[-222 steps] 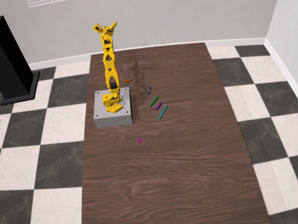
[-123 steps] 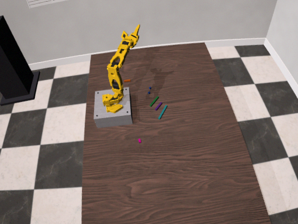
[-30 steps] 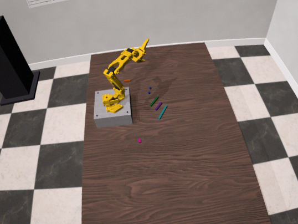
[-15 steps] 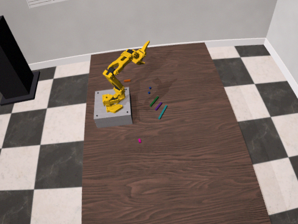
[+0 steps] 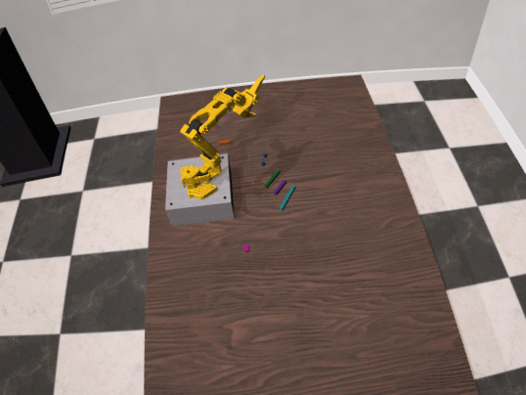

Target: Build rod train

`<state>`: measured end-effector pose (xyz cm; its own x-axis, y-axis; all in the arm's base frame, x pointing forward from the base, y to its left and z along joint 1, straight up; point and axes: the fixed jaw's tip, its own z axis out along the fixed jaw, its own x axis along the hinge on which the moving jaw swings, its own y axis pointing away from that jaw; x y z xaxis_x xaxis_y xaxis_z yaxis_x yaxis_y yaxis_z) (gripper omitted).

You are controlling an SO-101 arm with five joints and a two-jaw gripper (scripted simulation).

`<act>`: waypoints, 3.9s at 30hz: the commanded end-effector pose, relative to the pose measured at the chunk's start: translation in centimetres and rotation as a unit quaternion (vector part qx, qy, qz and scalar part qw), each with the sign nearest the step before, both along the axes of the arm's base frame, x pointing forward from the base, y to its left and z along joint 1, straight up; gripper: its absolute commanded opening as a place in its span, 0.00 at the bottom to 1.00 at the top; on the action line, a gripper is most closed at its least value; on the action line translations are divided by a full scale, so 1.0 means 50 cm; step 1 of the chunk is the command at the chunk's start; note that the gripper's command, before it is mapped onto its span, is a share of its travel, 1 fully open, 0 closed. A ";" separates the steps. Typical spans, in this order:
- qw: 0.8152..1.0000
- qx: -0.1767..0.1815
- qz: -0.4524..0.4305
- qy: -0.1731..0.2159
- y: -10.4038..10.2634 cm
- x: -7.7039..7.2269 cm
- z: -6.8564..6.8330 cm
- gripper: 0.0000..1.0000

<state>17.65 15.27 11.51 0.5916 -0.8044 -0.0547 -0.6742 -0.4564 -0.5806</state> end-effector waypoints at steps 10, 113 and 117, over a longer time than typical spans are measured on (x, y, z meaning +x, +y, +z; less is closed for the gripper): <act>1.000 -0.016 -0.005 0.012 -0.022 -0.007 -0.010 1.00; 0.995 -0.059 -0.045 0.063 -0.092 -0.035 -0.041 1.00; 0.995 -0.060 -0.049 0.067 -0.095 -0.037 -0.043 1.00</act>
<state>16.09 10.97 9.64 0.5221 -0.8526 -0.0232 -0.7685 -0.4586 -0.4462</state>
